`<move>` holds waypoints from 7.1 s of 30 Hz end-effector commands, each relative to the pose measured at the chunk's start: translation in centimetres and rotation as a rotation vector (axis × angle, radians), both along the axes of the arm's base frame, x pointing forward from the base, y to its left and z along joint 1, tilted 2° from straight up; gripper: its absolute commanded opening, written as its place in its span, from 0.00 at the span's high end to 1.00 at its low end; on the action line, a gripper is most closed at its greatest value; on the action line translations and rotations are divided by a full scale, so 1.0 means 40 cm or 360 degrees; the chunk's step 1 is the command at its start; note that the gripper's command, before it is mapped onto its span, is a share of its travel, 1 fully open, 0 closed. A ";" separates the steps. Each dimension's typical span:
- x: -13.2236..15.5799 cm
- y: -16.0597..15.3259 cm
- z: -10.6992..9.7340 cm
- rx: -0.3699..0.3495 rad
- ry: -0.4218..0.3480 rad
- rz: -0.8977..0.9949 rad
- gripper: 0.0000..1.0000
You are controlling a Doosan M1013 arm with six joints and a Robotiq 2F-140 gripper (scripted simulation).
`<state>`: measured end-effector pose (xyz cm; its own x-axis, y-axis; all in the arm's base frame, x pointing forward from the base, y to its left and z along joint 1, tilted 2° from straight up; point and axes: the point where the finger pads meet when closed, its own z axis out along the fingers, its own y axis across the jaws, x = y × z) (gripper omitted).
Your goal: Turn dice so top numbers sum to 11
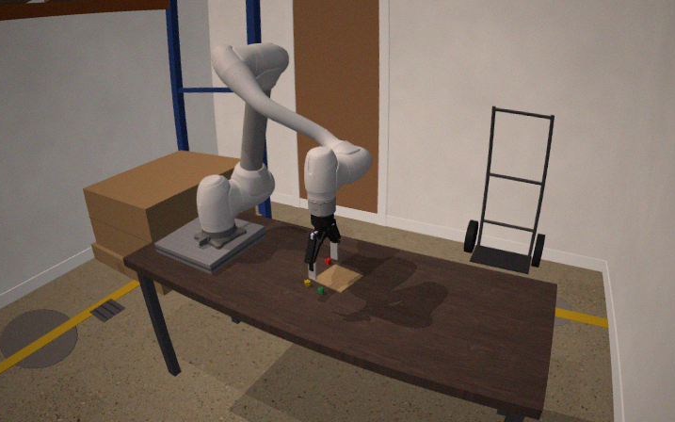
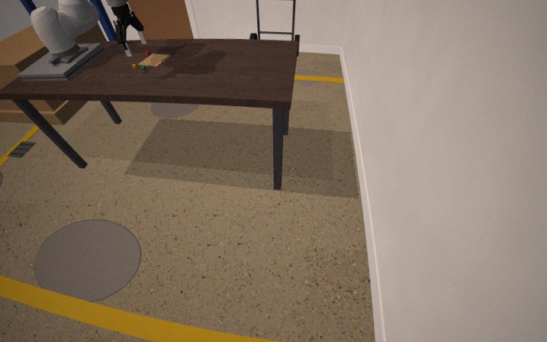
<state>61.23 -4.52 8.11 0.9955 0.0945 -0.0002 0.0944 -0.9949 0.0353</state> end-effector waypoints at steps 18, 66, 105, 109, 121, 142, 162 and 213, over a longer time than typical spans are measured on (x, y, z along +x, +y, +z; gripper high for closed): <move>-0.004 -0.009 -0.159 -0.0001 -0.0001 -0.0001 0.00; -0.118 0.013 -0.161 -0.0001 -0.0001 -0.0001 0.00; -0.179 0.025 -0.161 -0.0001 -0.0001 -0.0001 0.00; -0.179 0.025 -0.161 -0.0001 -0.0001 -0.0001 0.00; -0.179 0.030 -0.162 -0.0001 -0.0001 -0.0001 0.00; -0.231 0.360 -0.174 -0.0001 -0.0001 -0.0001 0.00; -0.246 0.455 -0.177 -0.0001 -0.0001 -0.0001 0.00; -0.247 0.463 0.037 -0.0001 -0.0001 -0.0001 0.00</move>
<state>51.39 13.92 7.44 0.9956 0.0938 0.0010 0.0937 -0.9949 0.0360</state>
